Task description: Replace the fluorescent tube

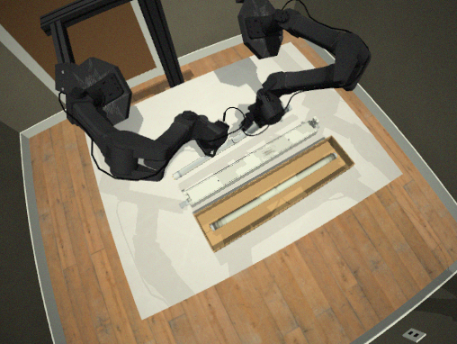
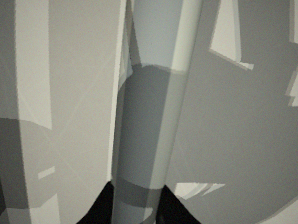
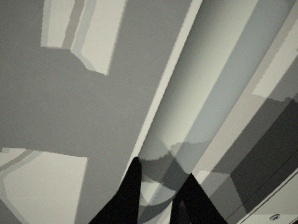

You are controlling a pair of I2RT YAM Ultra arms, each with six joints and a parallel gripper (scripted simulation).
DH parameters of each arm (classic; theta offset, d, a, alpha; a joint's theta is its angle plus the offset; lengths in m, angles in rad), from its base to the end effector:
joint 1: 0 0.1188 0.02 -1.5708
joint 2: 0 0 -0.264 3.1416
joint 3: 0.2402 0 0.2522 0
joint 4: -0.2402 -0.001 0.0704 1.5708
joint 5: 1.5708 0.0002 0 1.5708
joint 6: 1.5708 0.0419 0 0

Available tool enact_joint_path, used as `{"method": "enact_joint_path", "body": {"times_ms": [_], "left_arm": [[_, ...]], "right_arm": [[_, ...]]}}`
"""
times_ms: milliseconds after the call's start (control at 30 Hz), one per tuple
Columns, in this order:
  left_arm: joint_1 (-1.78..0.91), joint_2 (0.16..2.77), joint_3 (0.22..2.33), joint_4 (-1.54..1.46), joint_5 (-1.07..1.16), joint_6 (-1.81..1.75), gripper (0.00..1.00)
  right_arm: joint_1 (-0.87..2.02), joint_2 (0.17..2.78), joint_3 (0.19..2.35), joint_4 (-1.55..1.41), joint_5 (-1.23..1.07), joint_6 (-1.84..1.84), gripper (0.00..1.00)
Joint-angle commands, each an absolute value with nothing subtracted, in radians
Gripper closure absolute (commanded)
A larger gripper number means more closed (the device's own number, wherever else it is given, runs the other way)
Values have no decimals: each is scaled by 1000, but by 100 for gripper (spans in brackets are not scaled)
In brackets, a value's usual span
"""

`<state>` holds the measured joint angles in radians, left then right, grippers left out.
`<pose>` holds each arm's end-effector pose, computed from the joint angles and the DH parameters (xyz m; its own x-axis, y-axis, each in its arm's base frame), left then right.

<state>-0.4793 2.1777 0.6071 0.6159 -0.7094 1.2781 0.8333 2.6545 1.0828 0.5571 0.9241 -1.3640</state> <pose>0.2699 -0.1084 0.0072 -0.1937 0.9194 0.3423 0.6980 -0.1160 0.7067 0.2684 0.2472 -0.0840 0.0419 -0.8308 0.5549 -0.5923 -0.4680 -0.6559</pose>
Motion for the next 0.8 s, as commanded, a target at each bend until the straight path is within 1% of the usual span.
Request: {"method": "enact_joint_path", "body": {"times_ms": [0,167,367,700,767], "left_arm": [[-491,2143,633,540,-676,1254,89],[-484,2124,659,455,-662,1232,89],[-489,2121,667,469,-664,1234,89],[-483,2101,709,328,-637,1201,89],[-481,2098,718,302,-632,1195,89]], "right_arm": [[842,2617,1112,462,891,-1325,89],[847,2607,1138,369,881,-1284,89],[854,2607,1150,375,882,-1286,89],[837,2576,1191,228,861,-1225,89],[842,2603,1202,196,856,-1212,89]]}}
